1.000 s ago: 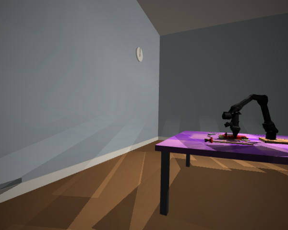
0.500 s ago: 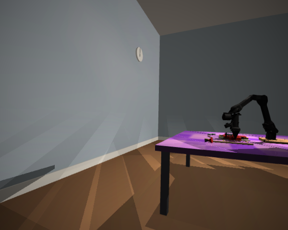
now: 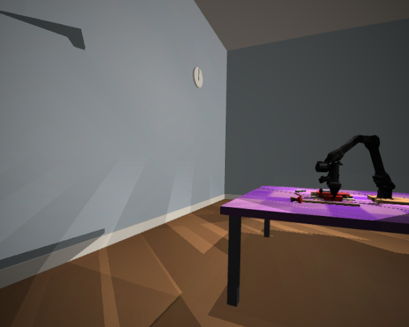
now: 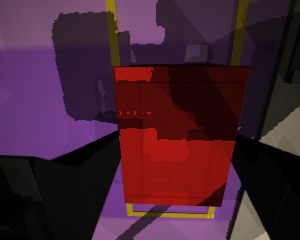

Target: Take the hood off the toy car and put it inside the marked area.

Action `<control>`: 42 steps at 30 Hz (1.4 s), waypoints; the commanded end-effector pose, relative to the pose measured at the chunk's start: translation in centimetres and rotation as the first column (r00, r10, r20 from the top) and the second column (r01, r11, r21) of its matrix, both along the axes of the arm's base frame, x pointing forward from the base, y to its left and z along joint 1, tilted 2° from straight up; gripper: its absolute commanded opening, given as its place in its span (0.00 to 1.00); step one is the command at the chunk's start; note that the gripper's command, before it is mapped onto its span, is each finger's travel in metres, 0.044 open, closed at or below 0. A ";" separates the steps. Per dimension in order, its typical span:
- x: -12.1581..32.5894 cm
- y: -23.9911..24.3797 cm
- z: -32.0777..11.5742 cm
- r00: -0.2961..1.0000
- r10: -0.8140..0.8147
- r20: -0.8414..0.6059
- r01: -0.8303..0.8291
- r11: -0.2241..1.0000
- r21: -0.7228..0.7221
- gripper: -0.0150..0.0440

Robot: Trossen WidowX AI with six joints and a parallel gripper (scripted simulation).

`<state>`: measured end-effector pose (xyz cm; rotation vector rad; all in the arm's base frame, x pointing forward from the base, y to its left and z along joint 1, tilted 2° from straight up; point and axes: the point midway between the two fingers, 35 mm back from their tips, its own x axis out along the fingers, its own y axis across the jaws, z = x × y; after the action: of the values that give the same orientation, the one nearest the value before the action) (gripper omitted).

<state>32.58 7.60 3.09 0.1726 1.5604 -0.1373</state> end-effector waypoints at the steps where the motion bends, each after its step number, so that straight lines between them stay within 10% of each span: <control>1: -0.1 0.0 -0.3 1.000 -0.004 -0.003 0.004 1.000 0.001 0.25; 20: 0.0 0.0 0.1 1.000 0.000 0.000 0.000 1.000 0.000 1.00; 42: 0.0 -0.2 6.9 1.000 0.000 -0.005 0.000 1.000 0.004 1.00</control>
<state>32.53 7.35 9.88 0.1752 1.5675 -0.1408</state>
